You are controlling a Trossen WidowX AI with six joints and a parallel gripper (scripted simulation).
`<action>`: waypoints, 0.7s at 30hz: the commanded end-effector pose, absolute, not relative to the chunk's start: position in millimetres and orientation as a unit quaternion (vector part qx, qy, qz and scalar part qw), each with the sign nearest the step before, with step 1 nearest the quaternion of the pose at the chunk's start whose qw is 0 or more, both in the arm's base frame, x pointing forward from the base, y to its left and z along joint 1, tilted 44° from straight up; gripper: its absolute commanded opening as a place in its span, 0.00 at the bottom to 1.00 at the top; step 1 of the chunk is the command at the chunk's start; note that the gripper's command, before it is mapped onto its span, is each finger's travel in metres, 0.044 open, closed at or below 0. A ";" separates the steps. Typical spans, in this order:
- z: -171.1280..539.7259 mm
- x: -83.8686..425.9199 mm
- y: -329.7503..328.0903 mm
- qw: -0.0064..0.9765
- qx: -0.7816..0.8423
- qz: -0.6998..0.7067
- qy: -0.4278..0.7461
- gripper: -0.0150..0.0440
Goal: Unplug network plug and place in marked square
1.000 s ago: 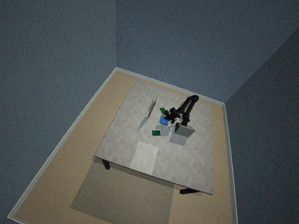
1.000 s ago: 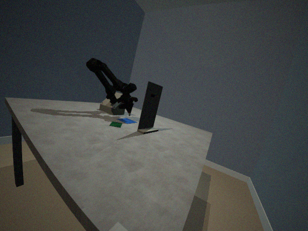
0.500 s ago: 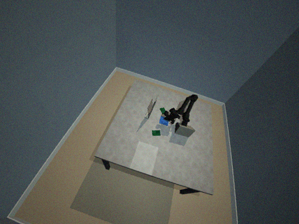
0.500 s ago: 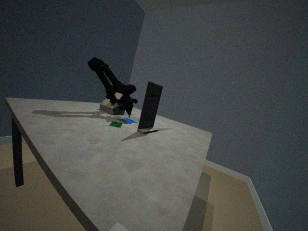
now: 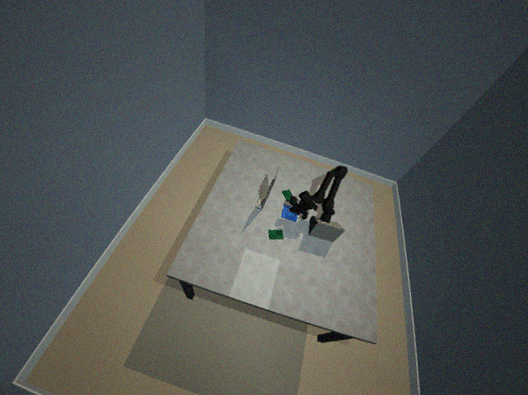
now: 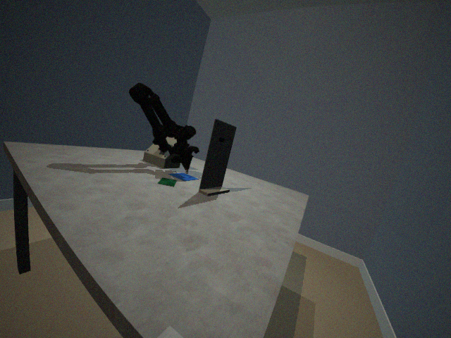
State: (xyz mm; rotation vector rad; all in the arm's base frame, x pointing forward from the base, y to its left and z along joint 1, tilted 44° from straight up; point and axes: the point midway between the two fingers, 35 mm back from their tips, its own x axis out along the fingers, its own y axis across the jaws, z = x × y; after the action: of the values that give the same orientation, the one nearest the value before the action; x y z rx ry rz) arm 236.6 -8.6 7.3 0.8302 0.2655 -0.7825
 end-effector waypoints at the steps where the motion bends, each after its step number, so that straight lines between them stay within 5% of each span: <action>1: 4.3 235.8 -10.6 0.834 0.389 -0.369 0.129 0.25; 21: -2.3 235.8 -21.3 0.836 0.388 -0.367 0.126 0.25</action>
State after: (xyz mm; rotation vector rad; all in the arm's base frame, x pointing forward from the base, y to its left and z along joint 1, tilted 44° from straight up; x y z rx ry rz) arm 237.0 -19.7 -0.3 0.8264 0.2601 -0.7787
